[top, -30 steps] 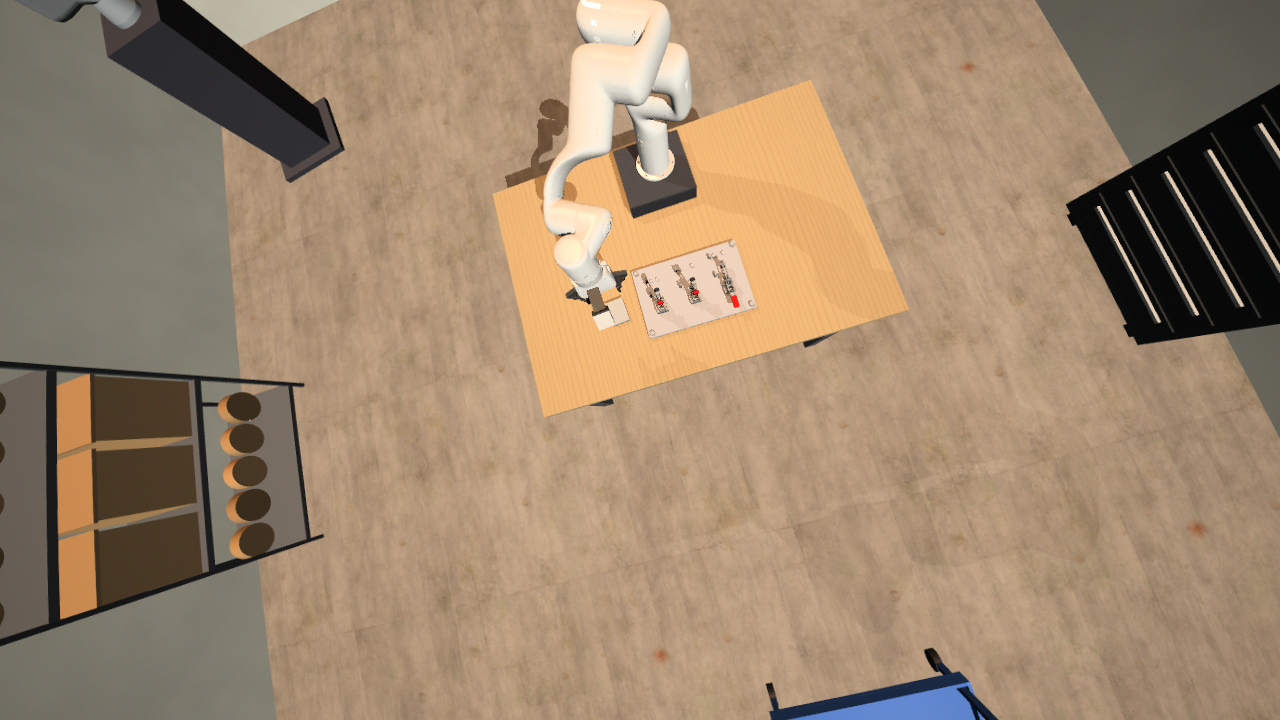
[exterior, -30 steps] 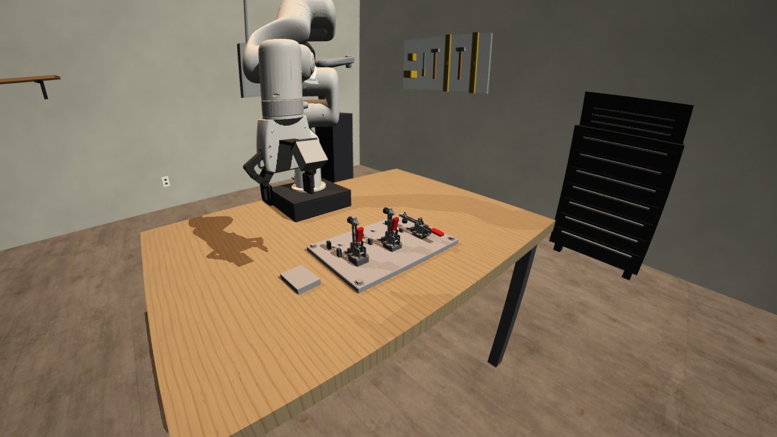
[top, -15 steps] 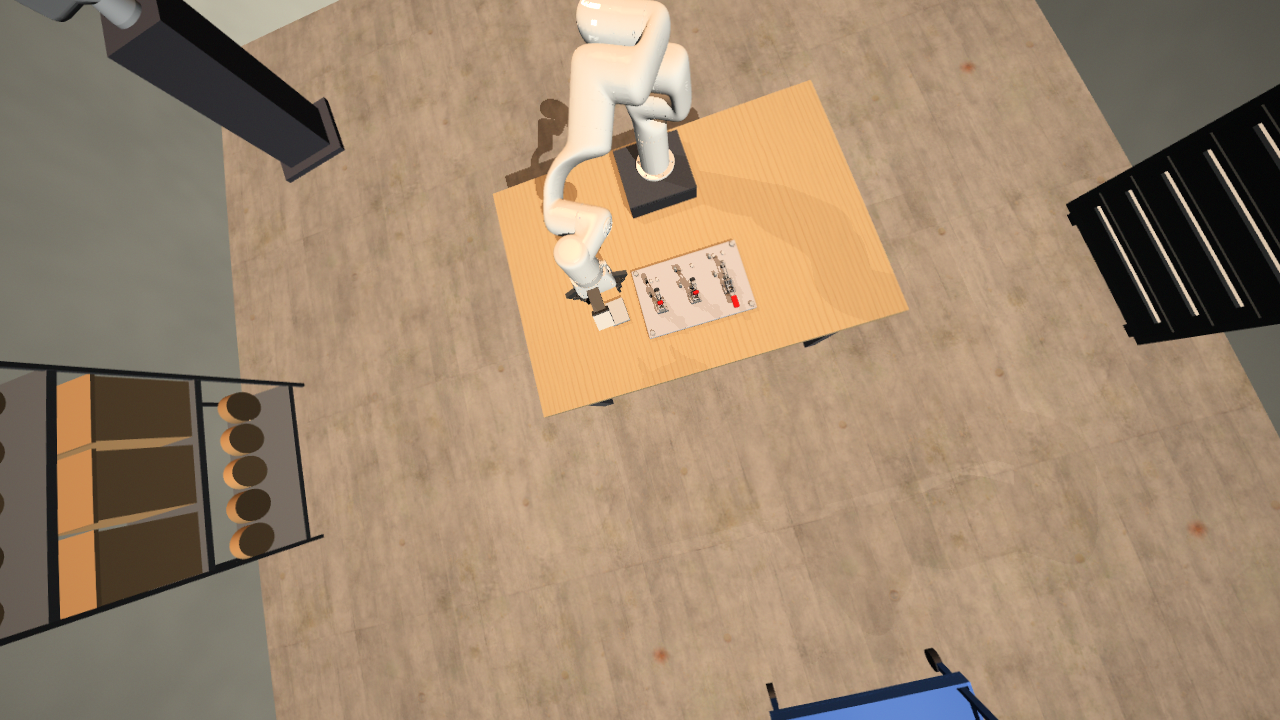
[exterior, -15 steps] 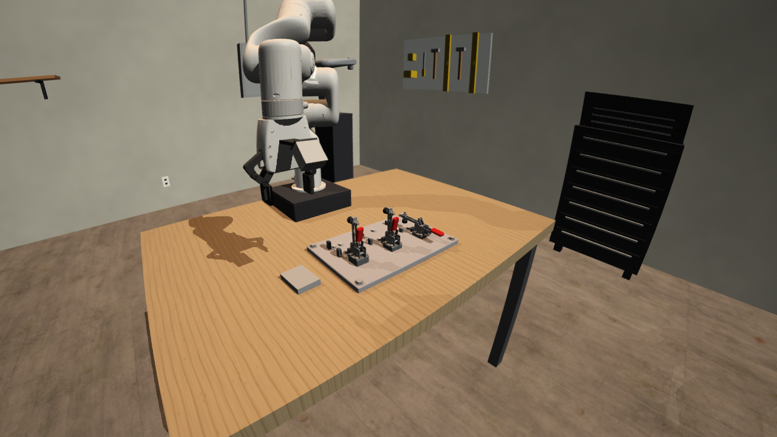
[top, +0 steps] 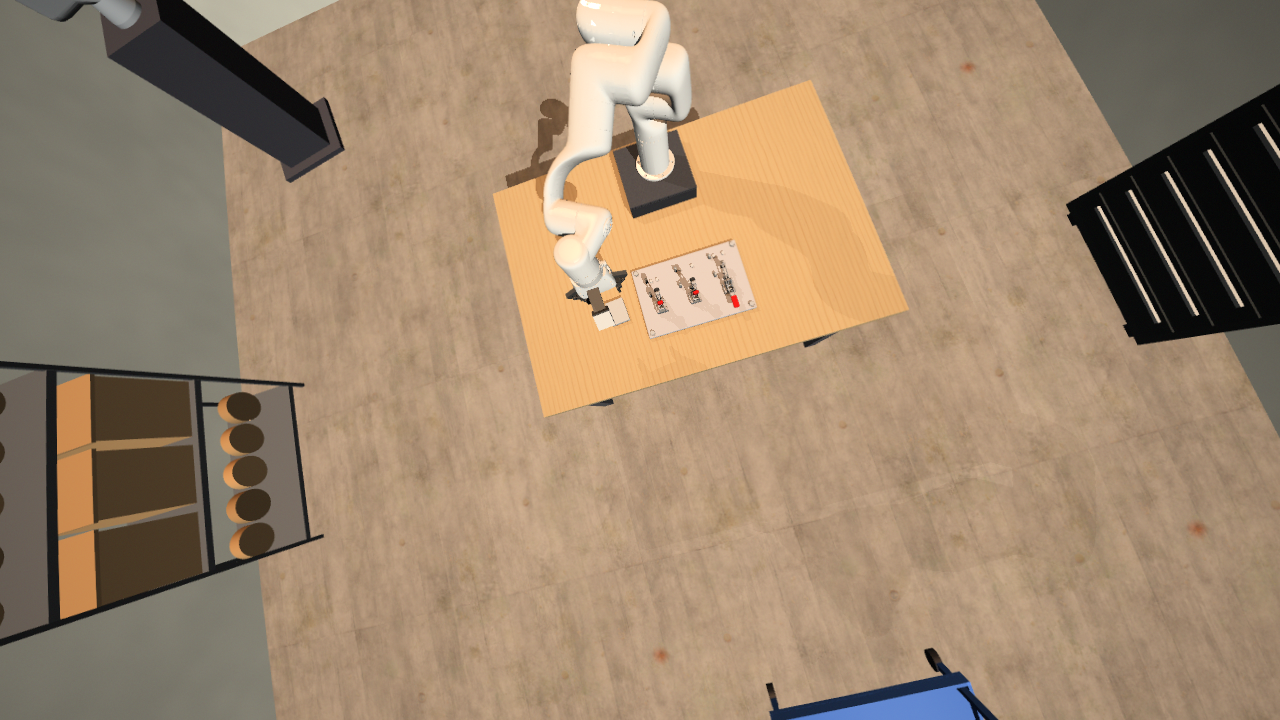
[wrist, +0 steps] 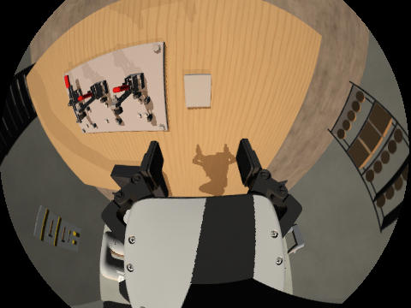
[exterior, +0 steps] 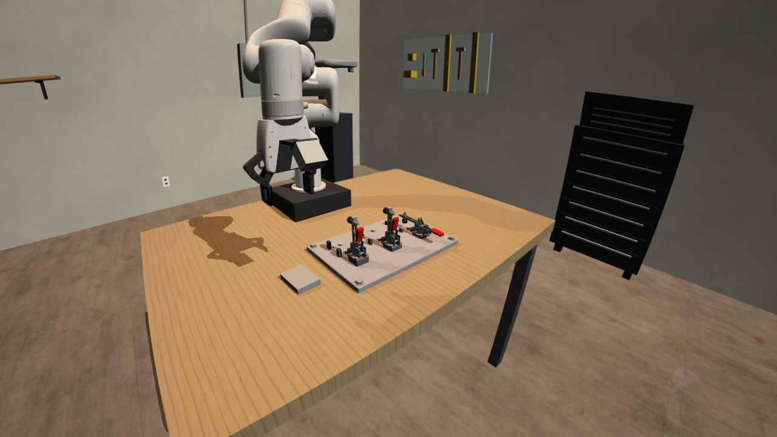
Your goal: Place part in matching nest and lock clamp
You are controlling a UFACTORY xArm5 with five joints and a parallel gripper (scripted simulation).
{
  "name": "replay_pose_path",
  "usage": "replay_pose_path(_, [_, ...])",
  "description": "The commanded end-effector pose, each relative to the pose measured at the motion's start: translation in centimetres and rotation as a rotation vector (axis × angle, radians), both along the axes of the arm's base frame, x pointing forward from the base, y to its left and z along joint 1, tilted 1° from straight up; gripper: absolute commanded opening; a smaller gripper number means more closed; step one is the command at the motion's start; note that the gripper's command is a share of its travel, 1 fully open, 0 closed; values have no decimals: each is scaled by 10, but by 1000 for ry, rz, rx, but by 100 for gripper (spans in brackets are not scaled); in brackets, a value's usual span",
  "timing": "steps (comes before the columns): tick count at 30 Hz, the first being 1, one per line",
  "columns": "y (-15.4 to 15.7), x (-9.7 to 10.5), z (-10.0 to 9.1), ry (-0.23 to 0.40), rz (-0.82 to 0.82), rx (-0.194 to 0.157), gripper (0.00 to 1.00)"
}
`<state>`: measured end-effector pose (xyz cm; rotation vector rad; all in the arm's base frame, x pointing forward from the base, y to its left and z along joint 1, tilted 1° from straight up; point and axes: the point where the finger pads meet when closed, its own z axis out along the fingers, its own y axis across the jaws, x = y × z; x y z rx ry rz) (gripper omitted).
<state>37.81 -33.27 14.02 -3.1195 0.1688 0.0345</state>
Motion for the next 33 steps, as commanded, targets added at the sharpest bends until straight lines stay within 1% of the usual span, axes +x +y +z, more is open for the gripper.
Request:
replay_pose_path(1, [-1,1,0,-3,0,-3,100])
replay_pose_path(6, [-1,1,-7,-3,0,-3,100])
replay_pose_path(8, [-1,1,-7,-3,0,-3,100])
replay_pose_path(13, [0,1,-20,-3,0,-3,100])
replay_pose_path(18, [0,0,-39,-3,0,-3,100])
replay_pose_path(23, [1,0,-62,-3,0,-3,100])
replay_pose_path(25, [1,0,-62,-3,0,-3,100])
replay_pose_path(33, [1,-1,-102,-3,0,-3,100])
